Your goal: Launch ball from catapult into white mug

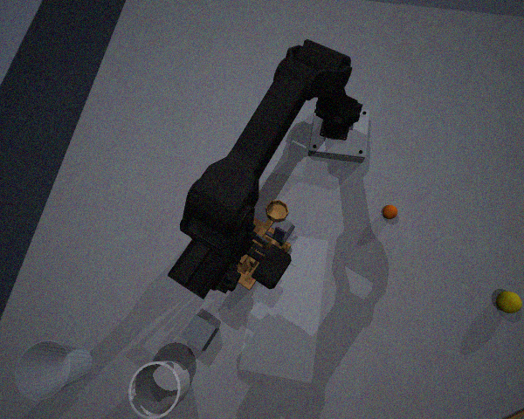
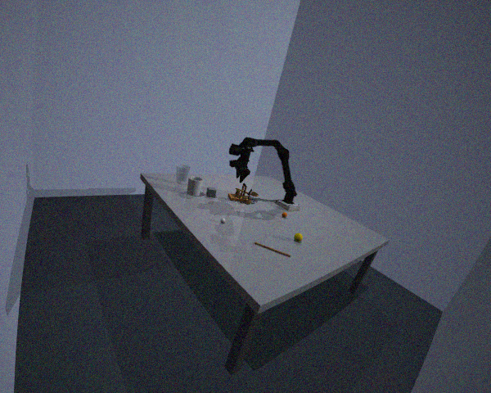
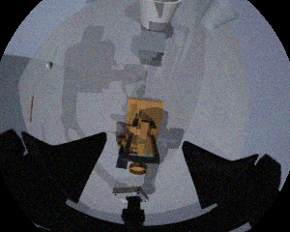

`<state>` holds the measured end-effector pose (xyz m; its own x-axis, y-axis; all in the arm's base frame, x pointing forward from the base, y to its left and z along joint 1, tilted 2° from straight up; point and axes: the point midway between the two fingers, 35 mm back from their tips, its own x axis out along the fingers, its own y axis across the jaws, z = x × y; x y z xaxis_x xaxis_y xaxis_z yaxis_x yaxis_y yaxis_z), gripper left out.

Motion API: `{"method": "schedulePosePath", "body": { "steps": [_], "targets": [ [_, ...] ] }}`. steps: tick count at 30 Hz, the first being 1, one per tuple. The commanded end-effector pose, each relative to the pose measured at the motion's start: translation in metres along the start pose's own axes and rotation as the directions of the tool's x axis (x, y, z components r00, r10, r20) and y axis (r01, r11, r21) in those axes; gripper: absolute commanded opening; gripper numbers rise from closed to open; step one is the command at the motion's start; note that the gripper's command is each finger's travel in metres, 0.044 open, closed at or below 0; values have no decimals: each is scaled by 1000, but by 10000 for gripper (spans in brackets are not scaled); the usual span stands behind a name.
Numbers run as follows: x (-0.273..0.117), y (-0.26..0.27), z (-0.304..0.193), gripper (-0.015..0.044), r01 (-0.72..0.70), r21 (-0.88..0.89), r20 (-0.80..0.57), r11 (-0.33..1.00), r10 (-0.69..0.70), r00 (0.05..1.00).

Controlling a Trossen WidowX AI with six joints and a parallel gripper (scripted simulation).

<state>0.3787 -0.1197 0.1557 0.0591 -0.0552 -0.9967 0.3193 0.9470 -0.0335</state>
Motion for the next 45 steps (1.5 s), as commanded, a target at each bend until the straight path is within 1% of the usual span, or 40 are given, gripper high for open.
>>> {"method": "schedulePosePath", "body": {
  "steps": [1,3,6,7,11,12,17,23,27,31,33,39,42,45],
  "targets": [
    [-20,0,1,440,0,0,1,1000,0,1000],
    [-40,0,0,440,0,0,6,1000,0,1000],
    [-47,0,-1,440,0,0,7,1000,0,1000],
    [-31,2,0,414,0,-5,-5,1000,0,1000],
    [-27,34,-14,309,-1,-51,-11,999,0,1000],
    [-25,48,-21,300,-1,-71,-13,997,0,1000],
    [-11,111,-65,300,-5,-162,-22,987,2,1000],
    [15,181,-147,300,-24,-262,-30,965,17,999],
    [34,206,-210,300,-33,-328,-38,944,22,999],
    [55,213,-272,300,-40,-389,-45,920,24,999],
    [59,212,-282,300,-40,-399,-46,916,24,999],
    [60,212,-282,300,-40,-399,-46,916,24,999],
    [73,212,-283,300,-40,-399,-46,916,24,999],
    [74,212,-283,300,-40,-399,-46,916,24,999]
  ]
}}
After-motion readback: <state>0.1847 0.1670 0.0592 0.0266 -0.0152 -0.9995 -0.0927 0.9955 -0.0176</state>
